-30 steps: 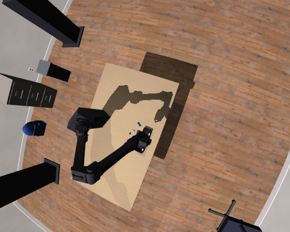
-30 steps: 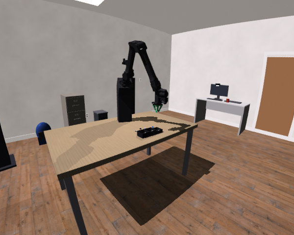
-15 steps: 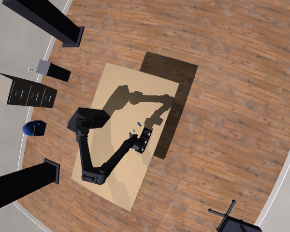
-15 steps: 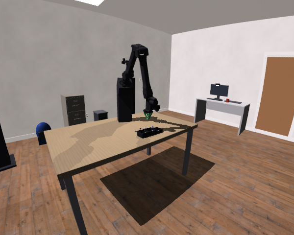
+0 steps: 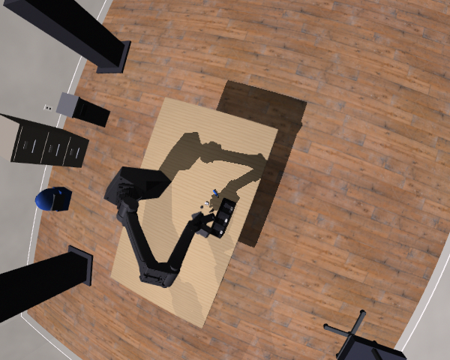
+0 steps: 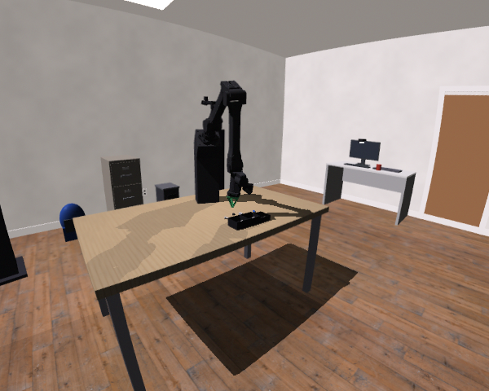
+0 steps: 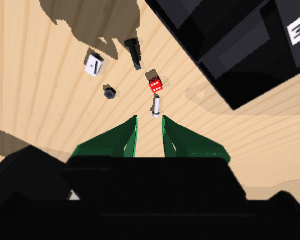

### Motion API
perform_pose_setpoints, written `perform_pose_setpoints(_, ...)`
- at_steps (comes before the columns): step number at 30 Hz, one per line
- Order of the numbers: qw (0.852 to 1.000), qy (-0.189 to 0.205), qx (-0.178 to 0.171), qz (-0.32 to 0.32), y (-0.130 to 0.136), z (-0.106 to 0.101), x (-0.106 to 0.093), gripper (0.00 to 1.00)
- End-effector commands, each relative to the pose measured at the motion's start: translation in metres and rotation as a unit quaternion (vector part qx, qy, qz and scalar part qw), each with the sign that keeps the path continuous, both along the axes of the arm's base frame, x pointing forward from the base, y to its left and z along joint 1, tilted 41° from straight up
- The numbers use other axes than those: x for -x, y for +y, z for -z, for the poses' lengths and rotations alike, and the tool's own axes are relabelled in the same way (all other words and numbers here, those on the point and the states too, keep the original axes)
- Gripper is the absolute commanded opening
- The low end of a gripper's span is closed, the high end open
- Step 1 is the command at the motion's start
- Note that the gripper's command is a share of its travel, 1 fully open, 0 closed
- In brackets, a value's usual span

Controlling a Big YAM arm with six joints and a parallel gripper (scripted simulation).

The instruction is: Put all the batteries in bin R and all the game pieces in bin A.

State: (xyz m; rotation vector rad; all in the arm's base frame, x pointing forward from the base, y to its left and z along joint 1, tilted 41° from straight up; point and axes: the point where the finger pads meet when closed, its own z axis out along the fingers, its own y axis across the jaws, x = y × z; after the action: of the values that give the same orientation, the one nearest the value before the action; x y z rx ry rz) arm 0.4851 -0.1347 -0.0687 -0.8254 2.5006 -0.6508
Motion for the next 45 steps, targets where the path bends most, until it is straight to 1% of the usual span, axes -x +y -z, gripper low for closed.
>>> perform_pose_setpoints(1,0.997,0.001,0.043,-0.066,0.011,-0.026,-0.02,0.29)
perform_pose_setpoints(2,0.996,0.004,0.051,-0.075,0.01,-0.026,-0.018,0.29)
perform_pose_setpoints(4,0.993,0.01,0.064,-0.096,0.007,-0.007,-0.01,0.29)
perform_pose_setpoints(9,0.984,0.012,0.097,-0.148,0.013,-0.001,-0.004,0.29)
perform_pose_setpoints(11,0.984,0.012,0.097,-0.148,0.013,-0.001,-0.004,0.29)
perform_pose_setpoints(12,0.978,0.008,0.117,-0.174,0.012,-0.018,-0.01,0.29)
perform_pose_setpoints(14,0.972,0.012,0.129,-0.194,0.012,-0.018,-0.009,0.29)
perform_pose_setpoints(18,0.973,0.013,0.129,-0.188,0.003,-0.016,-0.007,0.29)
perform_pose_setpoints(26,0.974,0.023,0.125,-0.19,0.001,-0.005,0.003,0.29)
perform_pose_setpoints(32,0.973,0.026,0.123,-0.192,0.004,0.0,0.005,0.29)
perform_pose_setpoints(35,0.974,0.023,0.124,-0.191,0.004,-0.003,0.004,0.29)
perform_pose_setpoints(36,0.974,0.02,0.124,-0.191,0.006,-0.007,-0.003,0.29)
perform_pose_setpoints(42,0.974,0.02,0.124,-0.191,0.006,-0.007,-0.003,0.29)
perform_pose_setpoints(43,0.974,0.024,0.122,-0.192,0.006,-0.003,0.002,0.29)
perform_pose_setpoints(45,0.974,0.024,0.122,-0.192,0.006,-0.003,0.002,0.29)
